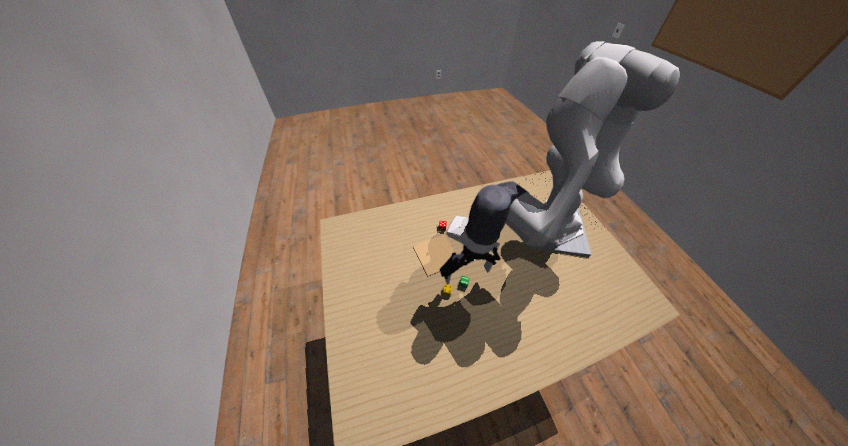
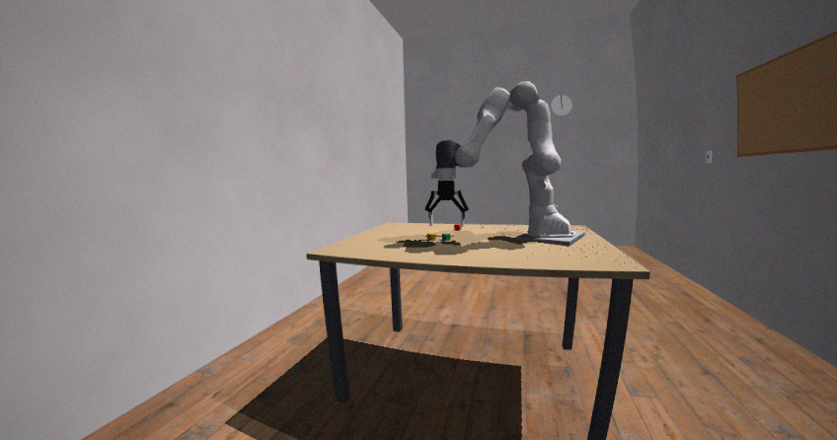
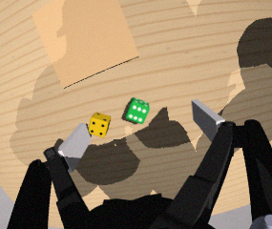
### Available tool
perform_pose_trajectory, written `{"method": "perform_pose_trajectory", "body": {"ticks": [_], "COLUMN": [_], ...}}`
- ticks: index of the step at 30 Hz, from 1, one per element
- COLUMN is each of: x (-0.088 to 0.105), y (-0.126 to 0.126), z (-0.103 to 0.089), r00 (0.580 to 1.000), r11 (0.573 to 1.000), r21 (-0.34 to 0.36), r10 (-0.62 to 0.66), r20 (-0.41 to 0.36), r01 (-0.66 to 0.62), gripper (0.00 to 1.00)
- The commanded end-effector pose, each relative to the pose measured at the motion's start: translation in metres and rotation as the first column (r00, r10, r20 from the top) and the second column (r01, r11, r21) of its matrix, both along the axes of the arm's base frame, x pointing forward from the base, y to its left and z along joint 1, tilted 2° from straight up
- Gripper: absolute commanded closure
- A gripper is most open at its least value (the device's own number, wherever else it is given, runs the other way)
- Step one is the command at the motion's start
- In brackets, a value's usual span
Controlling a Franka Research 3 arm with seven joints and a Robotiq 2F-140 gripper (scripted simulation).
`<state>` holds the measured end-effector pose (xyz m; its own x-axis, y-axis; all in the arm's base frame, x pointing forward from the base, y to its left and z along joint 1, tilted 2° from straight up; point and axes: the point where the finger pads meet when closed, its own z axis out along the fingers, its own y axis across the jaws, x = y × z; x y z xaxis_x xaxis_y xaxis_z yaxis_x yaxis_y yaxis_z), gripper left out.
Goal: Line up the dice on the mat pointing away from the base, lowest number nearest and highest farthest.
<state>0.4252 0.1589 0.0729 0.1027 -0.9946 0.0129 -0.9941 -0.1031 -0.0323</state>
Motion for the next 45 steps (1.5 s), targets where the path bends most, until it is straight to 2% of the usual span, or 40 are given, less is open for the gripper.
{"method": "perform_pose_trajectory", "body": {"ticks": [1,11,20,24,45], "x": [0.000,0.010,0.053,0.065,0.067], "y": [0.001,0.004,0.015,0.018,0.019], "z": [0.000,0.000,0.001,0.001,0.002], "r00": [1.000,1.000,1.000,1.000,1.000], "r11": [1.000,1.000,1.000,1.000,1.000], "r21": [-0.003,-0.003,-0.003,-0.003,-0.003], "r10": [0.001,0.001,0.001,0.001,0.001], "r20": [-0.001,-0.001,-0.001,-0.001,-0.001], "r01": [-0.001,-0.001,-0.001,-0.001,-0.001], "gripper": [0.00,0.00,0.00,0.00,0.00]}}
